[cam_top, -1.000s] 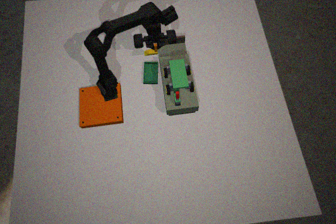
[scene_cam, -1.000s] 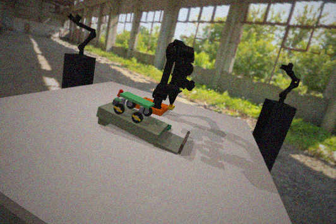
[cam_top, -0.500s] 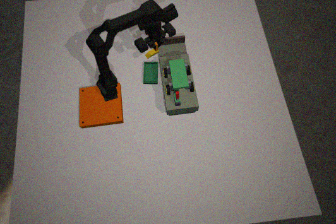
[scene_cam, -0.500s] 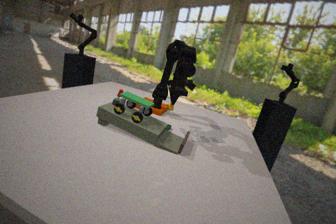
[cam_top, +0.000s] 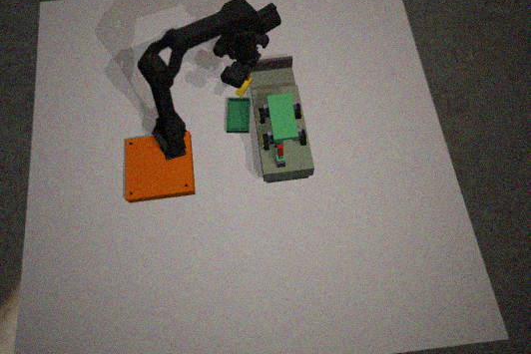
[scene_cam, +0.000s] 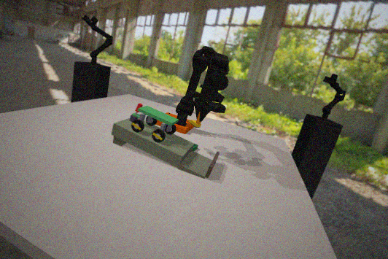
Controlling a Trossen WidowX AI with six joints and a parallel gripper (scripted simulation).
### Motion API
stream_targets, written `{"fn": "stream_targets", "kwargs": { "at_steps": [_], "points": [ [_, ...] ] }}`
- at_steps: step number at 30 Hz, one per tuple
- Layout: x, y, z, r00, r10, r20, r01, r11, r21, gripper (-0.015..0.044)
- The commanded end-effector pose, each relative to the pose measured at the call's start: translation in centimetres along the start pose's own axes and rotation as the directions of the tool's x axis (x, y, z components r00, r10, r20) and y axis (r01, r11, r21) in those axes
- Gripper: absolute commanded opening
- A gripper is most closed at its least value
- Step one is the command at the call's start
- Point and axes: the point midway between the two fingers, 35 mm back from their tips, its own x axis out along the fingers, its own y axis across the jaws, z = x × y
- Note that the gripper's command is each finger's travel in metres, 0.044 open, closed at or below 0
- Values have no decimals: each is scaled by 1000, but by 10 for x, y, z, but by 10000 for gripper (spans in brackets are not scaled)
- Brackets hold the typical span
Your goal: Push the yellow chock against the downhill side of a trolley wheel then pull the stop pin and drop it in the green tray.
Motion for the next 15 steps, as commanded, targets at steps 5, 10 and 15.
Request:
{"fn": "stream_targets", "kwargs": {
  "at_steps": [5,10,15],
  "points": [
    [-2,-1,0,1000,14,-19,-19,957,-290,0],
    [-2,-2,0,999,23,-28,-33,891,-453,0],
    [-2,-2,1,999,29,-34,-43,829,-557,0]
  ]
}}
